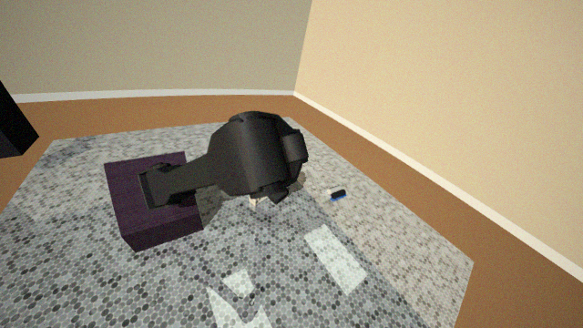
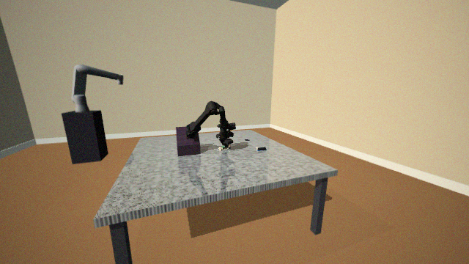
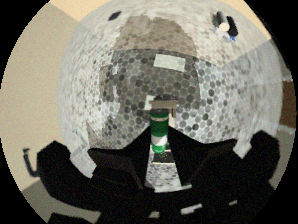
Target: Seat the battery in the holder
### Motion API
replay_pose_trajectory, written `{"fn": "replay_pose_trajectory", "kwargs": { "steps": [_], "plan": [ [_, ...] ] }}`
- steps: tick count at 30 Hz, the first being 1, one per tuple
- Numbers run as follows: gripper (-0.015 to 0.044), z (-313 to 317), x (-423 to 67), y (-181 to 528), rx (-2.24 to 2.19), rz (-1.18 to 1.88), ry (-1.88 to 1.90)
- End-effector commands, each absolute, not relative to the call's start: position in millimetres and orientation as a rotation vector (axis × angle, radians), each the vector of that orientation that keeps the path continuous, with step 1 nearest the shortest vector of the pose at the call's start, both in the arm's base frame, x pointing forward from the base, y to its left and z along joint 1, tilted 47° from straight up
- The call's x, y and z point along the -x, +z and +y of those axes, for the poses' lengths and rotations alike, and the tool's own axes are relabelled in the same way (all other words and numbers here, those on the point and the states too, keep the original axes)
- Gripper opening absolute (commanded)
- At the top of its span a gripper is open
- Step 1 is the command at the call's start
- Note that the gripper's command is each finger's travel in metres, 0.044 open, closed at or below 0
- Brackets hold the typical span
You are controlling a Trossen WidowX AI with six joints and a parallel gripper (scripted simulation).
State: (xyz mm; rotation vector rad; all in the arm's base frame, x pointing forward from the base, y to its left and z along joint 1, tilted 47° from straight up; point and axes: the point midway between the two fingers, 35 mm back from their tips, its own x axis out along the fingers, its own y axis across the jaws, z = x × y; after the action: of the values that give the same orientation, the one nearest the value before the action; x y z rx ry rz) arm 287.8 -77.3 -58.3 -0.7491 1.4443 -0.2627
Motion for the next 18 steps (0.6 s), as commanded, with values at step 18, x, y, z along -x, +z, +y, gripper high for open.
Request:
{"fn": "replay_pose_trajectory", "kwargs": {
  "steps": [18],
  "plan": [
    [0.0080,-83.3,-284.0,-61.2,0.739,1.579,-0.307]
  ]
}}
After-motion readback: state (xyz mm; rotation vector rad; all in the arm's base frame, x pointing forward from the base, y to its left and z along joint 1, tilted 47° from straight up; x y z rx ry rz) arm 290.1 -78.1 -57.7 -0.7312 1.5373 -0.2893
